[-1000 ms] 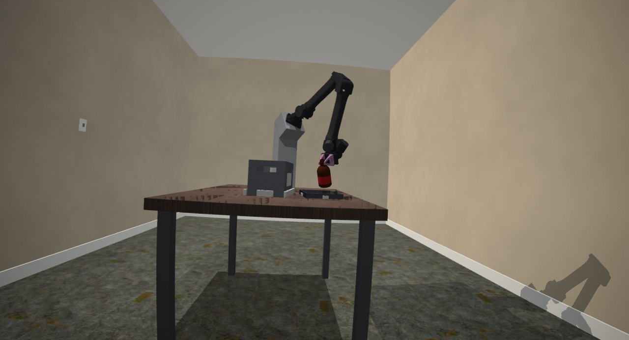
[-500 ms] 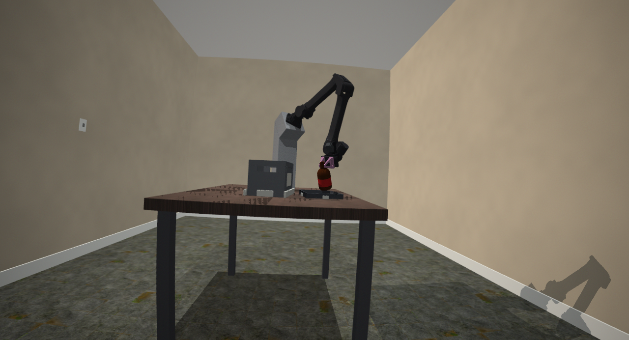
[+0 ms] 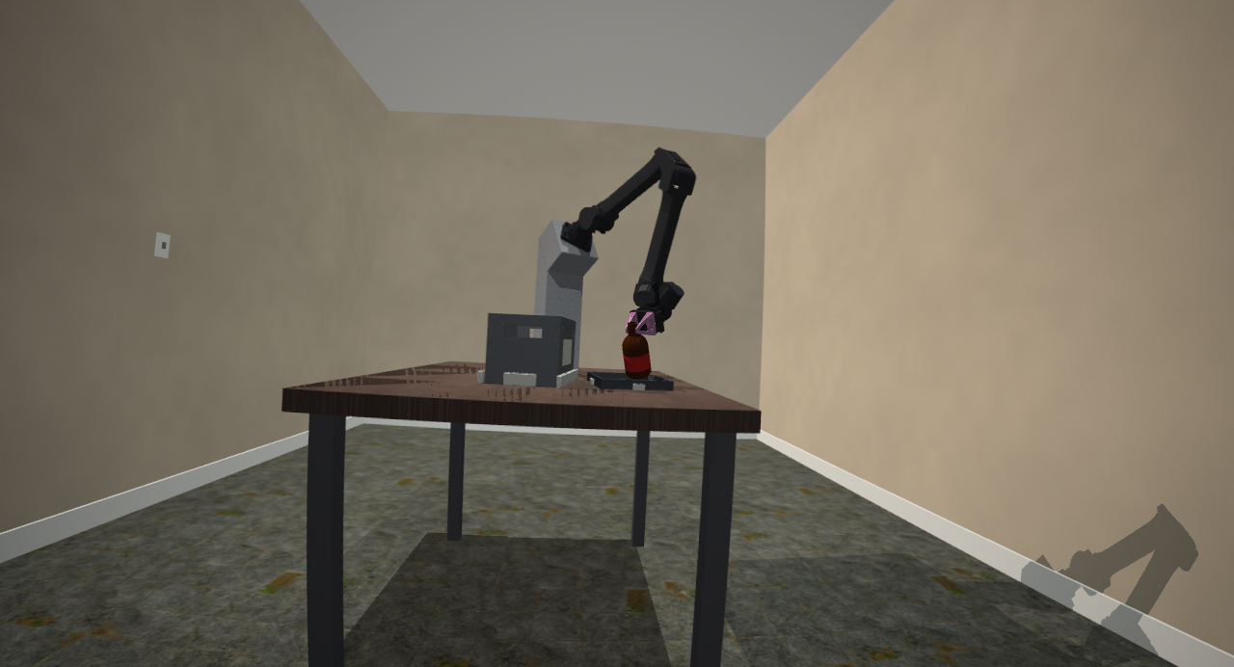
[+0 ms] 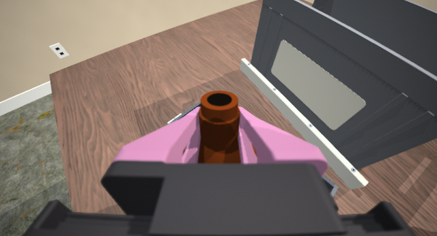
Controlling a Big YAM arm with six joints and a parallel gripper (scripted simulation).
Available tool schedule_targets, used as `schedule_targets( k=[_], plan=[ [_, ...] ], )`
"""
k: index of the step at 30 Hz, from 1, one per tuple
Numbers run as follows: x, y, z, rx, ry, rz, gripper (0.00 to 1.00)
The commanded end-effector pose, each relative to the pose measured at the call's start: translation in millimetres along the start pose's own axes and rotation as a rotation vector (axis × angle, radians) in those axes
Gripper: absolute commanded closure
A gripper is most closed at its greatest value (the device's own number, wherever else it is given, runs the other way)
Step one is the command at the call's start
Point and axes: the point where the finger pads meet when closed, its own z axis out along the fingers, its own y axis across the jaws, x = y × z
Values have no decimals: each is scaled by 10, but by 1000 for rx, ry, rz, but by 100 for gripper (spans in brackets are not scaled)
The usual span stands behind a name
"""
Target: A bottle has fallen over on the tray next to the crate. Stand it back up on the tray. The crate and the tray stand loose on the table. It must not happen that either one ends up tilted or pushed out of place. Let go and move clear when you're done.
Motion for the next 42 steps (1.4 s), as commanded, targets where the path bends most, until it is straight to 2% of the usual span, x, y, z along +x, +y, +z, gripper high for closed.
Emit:
schedule_targets(
  k=[1,4,11,12,13,21,42],
  plan=[
    [2,-28,71,6,-18,27,100],
    [-39,35,79,2,-22,45,100],
    [50,-26,82,5,-17,27,100],
    [-80,94,87,-1,-26,60,100],
    [-69,96,93,-1,-27,60,100],
    [38,6,92,4,-19,37,100],
    [32,14,93,3,-20,39,100]
  ],
)
